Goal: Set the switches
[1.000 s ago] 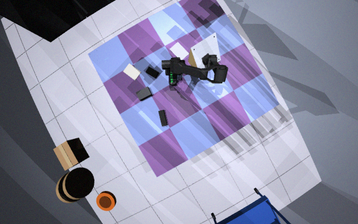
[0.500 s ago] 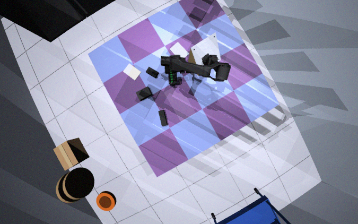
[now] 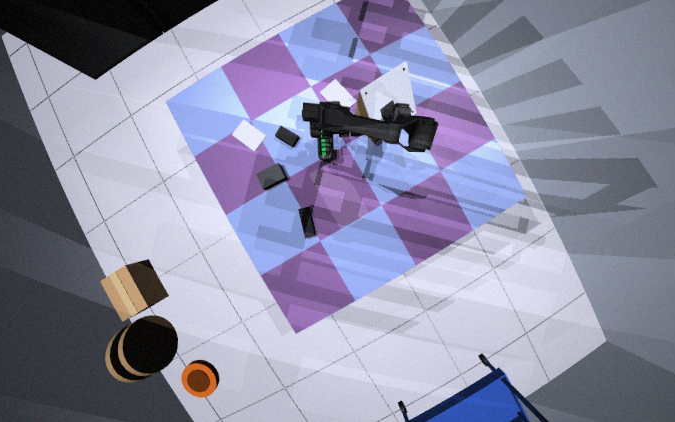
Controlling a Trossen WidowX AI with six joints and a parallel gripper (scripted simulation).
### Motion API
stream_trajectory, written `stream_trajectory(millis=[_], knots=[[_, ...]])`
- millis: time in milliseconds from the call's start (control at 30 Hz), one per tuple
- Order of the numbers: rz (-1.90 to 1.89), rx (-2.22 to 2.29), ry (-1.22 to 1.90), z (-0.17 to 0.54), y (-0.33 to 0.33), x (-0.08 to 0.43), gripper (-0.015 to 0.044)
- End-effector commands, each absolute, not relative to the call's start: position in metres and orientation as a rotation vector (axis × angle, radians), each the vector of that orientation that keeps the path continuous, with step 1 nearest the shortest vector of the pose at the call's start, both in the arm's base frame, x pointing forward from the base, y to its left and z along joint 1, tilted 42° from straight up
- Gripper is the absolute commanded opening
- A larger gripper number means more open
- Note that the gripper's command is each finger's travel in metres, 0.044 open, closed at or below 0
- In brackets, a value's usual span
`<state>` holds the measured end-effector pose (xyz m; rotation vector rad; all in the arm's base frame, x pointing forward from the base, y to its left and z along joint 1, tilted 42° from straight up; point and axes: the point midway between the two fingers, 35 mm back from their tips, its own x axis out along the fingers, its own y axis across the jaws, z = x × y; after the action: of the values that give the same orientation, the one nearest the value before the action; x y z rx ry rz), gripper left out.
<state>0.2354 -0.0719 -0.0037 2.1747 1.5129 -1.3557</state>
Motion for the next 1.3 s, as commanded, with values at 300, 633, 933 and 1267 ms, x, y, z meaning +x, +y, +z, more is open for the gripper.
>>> stream_trajectory(millis=[300,633,933,1267], knots=[[-1.354,2.165,1.512,-0.003,-0.073,0.235,0.0],[-1.355,2.175,1.512,-0.003,-0.072,0.236,0.0236],[-1.355,2.175,1.512,-0.003,-0.072,0.236,0.044],[-1.289,2.256,1.178,-0.008,-0.013,0.255,0.0204]])
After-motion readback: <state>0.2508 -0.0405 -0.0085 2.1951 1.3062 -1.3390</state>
